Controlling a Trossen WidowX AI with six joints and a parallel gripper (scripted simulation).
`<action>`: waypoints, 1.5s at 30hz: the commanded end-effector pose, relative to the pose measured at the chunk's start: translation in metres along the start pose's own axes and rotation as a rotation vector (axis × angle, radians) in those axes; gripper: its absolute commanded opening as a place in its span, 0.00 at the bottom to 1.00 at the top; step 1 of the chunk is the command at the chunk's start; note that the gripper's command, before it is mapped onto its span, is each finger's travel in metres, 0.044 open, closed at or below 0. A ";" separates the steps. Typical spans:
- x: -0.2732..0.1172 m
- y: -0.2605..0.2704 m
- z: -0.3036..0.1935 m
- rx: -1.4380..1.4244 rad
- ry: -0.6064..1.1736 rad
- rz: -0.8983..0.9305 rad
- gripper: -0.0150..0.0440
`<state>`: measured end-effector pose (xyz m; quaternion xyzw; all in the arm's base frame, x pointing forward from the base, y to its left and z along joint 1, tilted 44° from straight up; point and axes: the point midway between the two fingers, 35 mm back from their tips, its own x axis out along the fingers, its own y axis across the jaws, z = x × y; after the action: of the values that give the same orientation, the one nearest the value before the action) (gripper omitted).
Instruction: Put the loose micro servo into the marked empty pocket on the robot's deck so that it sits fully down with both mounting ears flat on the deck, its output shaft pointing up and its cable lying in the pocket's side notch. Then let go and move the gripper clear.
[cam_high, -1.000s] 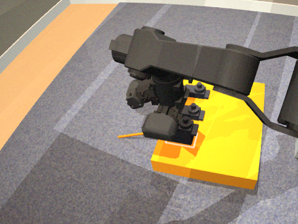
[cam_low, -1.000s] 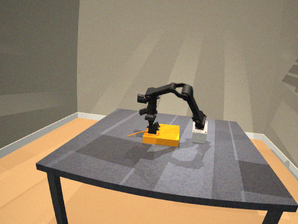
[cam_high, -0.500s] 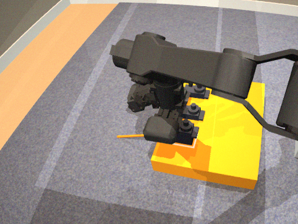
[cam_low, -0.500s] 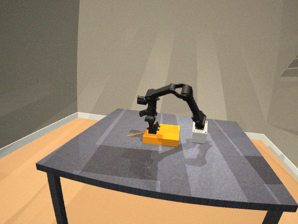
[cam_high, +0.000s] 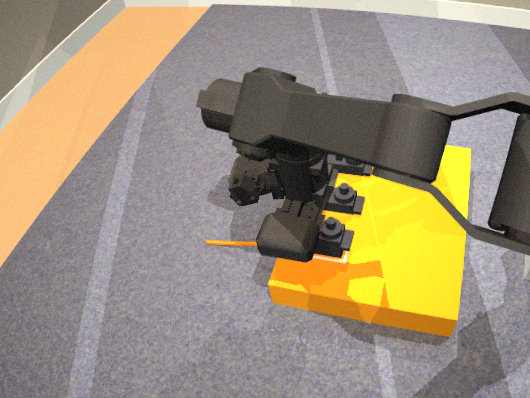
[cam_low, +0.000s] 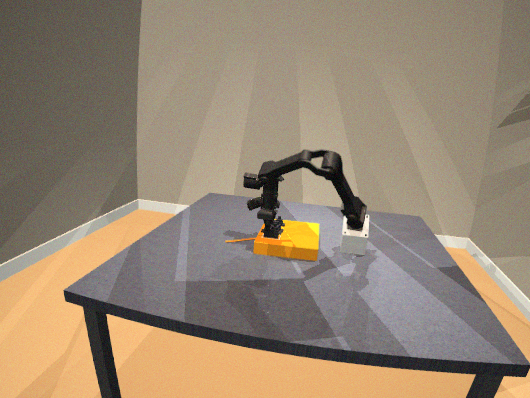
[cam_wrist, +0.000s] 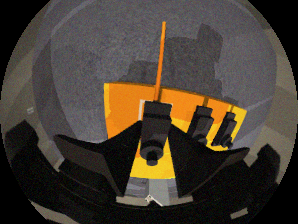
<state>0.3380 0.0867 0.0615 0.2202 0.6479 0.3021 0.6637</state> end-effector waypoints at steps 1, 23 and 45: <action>0.004 -0.001 -0.001 0.007 0.000 0.006 0.25; 0.020 0.000 -0.001 0.007 0.000 0.006 0.25; -0.017 -0.006 -0.007 0.007 0.000 0.005 0.57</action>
<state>0.3322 0.0723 0.0657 0.2298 0.6514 0.2990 0.6584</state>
